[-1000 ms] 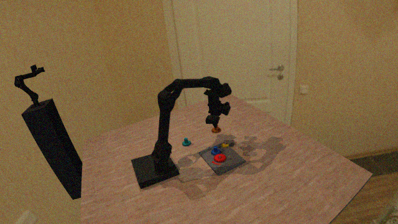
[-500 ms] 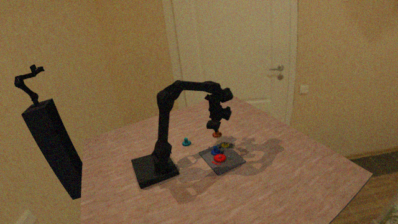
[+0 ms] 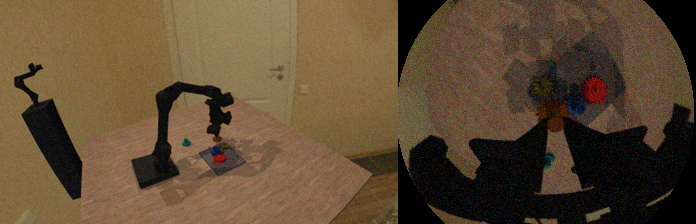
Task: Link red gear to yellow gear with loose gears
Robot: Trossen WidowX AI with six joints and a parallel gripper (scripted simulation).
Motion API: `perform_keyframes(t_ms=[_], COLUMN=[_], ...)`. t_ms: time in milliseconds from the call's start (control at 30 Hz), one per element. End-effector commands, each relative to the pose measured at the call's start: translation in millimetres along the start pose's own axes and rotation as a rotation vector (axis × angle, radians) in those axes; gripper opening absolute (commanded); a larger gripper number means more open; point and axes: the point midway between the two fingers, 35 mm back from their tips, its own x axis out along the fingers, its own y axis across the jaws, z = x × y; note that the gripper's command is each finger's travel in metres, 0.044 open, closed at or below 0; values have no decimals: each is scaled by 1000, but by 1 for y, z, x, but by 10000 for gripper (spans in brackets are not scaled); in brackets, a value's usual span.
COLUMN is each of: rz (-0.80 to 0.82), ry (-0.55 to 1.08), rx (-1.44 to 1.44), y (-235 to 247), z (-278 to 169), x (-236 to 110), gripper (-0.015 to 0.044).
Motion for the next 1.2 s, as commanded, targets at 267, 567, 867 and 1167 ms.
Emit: perform_keyframes(t_ms=[267, 567, 867, 1167], rz=[1, 0, -1, -1], ry=[4, 4, 4, 4], rx=[134, 396, 659, 917], y=[-2, -2, -2, -2], z=[-1, -1, -1, -1], x=[0, 0, -1, -1], gripper=[0, 0, 0, 0])
